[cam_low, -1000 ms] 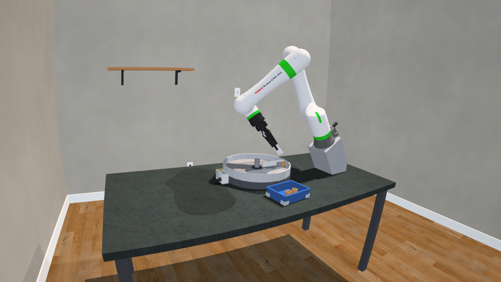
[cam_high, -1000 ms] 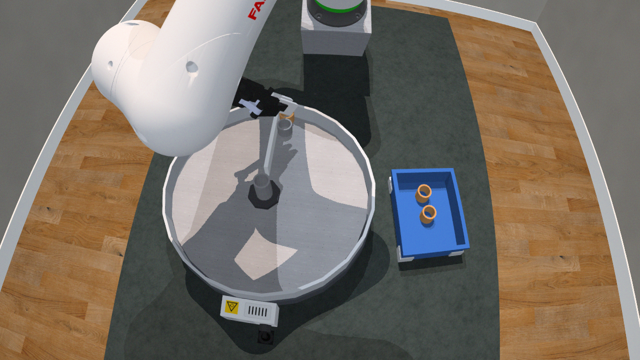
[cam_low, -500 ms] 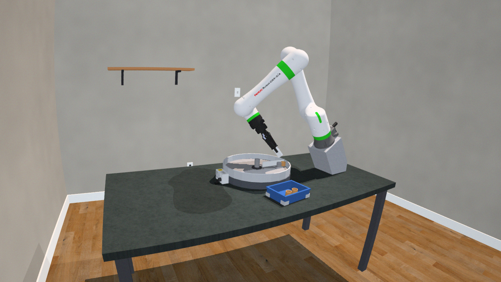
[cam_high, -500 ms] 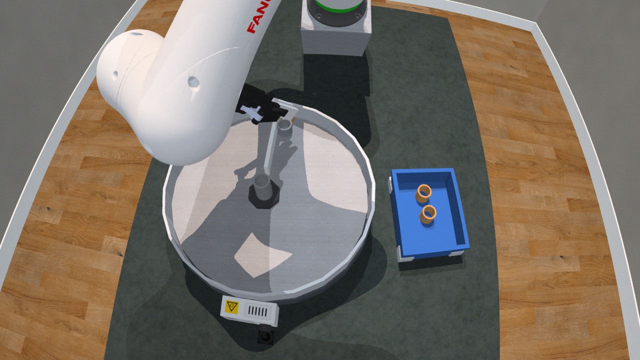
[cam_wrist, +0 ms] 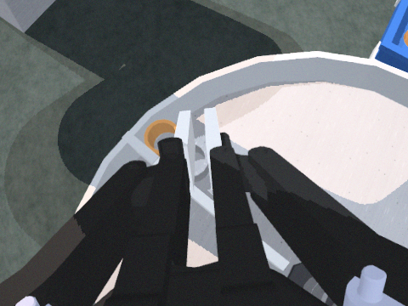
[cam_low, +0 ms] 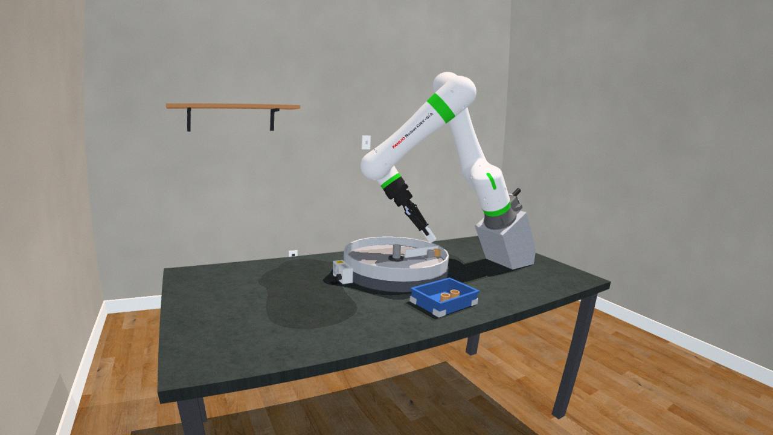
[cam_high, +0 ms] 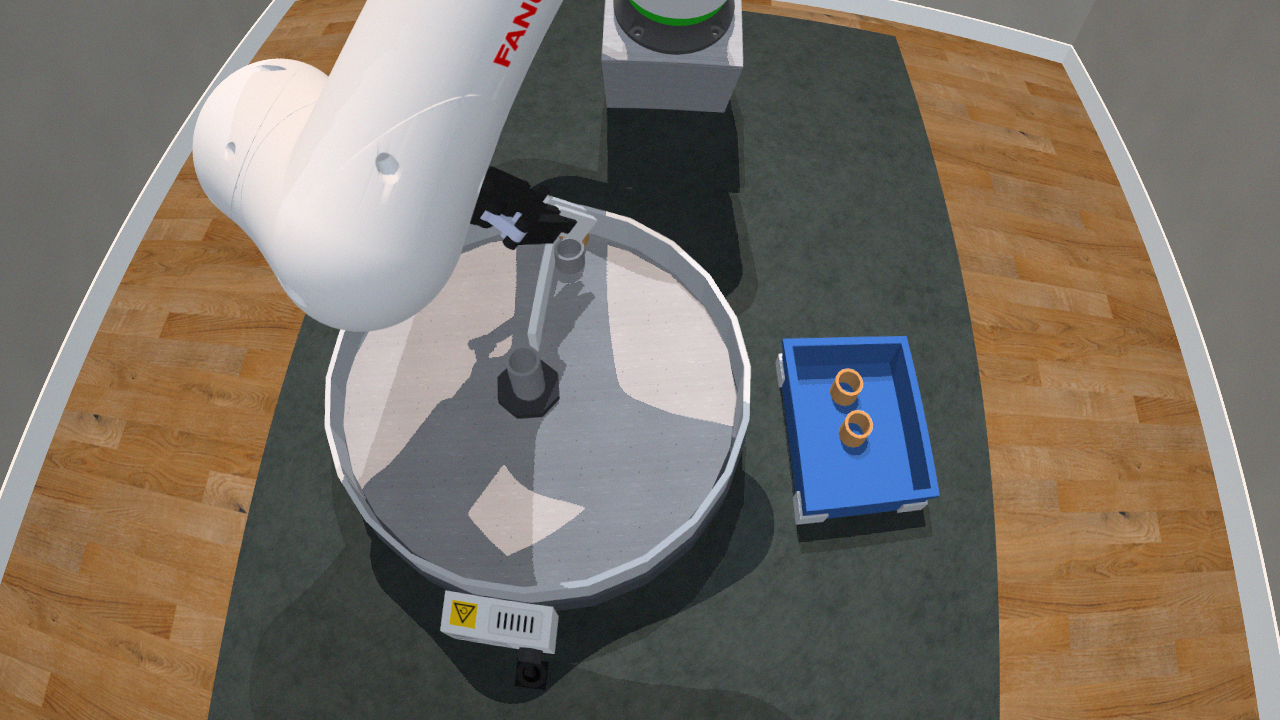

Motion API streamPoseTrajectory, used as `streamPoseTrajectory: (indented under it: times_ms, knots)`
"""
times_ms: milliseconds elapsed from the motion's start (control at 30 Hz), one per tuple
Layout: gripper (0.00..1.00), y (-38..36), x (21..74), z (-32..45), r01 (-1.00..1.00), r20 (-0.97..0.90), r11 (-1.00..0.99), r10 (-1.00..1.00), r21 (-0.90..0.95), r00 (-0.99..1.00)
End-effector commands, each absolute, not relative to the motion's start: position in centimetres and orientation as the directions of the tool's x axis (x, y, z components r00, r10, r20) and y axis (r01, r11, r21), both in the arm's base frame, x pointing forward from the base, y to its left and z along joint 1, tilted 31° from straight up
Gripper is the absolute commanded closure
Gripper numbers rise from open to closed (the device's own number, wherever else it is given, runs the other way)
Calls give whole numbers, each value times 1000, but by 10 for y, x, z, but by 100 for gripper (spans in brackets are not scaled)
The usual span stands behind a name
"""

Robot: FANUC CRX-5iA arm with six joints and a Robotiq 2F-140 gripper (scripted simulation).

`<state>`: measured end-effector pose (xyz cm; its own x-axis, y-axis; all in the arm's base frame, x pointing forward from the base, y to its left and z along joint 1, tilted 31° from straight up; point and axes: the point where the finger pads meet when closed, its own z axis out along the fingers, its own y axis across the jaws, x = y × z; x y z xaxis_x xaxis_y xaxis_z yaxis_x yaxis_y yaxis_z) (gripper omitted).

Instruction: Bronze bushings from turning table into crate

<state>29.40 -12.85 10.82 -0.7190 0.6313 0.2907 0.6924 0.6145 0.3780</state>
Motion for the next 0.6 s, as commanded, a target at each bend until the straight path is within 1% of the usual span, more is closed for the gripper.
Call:
streamPoseTrajectory:
  times_ms: [0,567]
  knots:
    - [94,-129,294,108,692,290,614,632,378,-719]
    - [94,-129,296,106,692,290,614,632,378,-719]
